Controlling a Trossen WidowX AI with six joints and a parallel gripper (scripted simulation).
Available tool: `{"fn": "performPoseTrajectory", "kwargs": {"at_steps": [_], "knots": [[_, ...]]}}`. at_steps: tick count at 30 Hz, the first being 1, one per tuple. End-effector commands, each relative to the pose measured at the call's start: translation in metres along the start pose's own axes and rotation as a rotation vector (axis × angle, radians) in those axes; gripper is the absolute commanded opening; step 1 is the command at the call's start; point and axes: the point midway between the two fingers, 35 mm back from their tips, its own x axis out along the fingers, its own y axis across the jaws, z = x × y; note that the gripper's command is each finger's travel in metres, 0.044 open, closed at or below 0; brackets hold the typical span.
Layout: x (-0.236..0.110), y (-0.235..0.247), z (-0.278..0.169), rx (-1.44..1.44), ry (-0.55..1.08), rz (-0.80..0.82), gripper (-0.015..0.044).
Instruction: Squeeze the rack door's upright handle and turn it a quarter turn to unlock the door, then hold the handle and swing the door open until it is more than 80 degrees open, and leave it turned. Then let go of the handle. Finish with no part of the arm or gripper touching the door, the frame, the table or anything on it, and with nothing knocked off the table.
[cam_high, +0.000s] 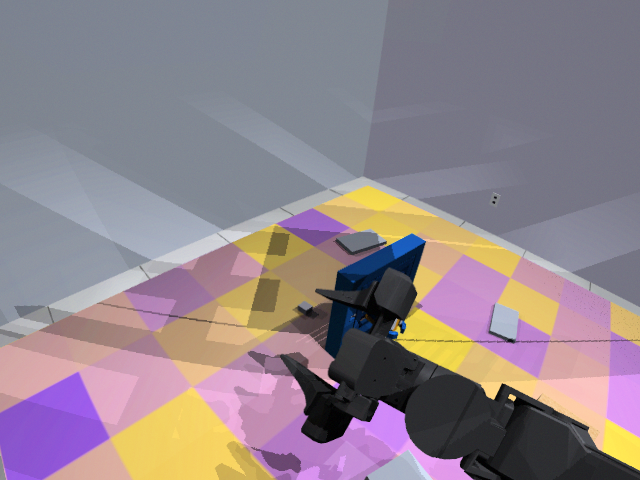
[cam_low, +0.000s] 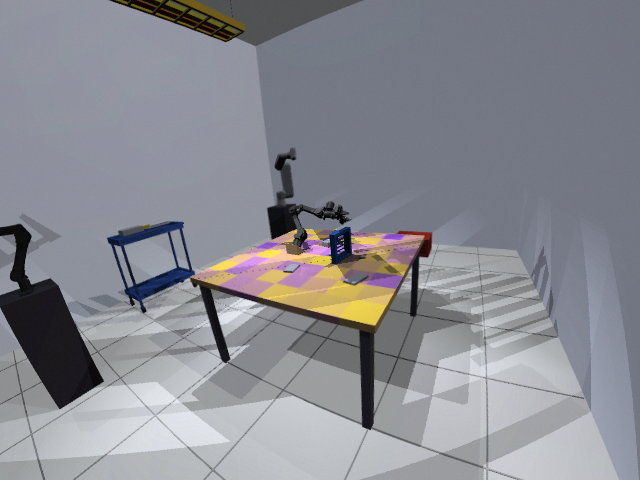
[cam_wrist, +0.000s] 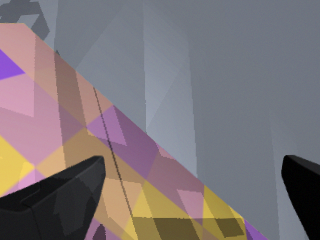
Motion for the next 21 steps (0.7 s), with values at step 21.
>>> {"fn": "performPoseTrajectory", "kwargs": {"at_steps": [21], "knots": [[0.035,-0.052,-0.073,-0.095,0.559,0.039,0.0297]]}}
